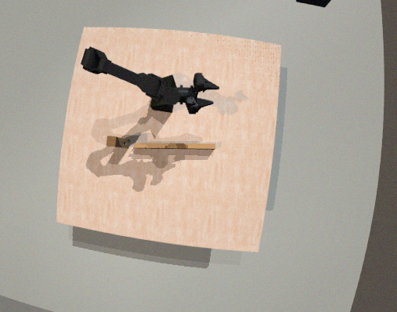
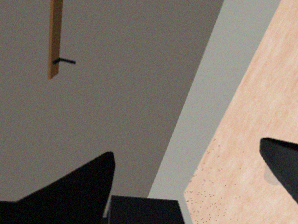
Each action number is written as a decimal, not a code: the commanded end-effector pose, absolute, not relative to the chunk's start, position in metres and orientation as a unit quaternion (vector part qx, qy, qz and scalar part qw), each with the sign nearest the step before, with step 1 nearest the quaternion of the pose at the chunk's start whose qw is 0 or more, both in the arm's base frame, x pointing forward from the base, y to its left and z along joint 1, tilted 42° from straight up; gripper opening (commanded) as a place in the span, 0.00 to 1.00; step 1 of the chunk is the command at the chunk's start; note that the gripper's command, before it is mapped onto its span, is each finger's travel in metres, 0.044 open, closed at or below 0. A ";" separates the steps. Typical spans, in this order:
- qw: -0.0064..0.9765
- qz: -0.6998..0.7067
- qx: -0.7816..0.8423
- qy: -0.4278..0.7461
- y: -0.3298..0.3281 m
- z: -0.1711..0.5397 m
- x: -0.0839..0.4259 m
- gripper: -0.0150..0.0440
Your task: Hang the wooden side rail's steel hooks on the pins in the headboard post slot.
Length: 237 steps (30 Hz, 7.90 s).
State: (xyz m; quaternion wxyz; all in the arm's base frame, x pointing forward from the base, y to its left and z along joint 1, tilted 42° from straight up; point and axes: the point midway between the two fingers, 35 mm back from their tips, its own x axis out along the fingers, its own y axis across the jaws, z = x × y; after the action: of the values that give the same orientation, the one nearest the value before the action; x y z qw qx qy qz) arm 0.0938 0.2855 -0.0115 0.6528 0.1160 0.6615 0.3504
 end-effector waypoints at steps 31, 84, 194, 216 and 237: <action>0.424 -0.393 0.812 -0.085 -0.020 0.076 0.249 1.00; 0.646 -0.569 0.473 -0.185 -0.101 0.091 0.202 1.00; 0.266 0.313 -0.632 0.657 -0.037 0.050 0.289 1.00; 0.265 0.312 -0.632 0.657 -0.071 0.012 0.286 1.00; 0.265 0.313 -0.633 0.657 -0.094 -0.014 0.286 1.00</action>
State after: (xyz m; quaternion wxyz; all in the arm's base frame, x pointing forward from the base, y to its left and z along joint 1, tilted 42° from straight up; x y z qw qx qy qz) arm 0.2864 -0.0895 -0.0087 0.2691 -0.6319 0.6568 0.3113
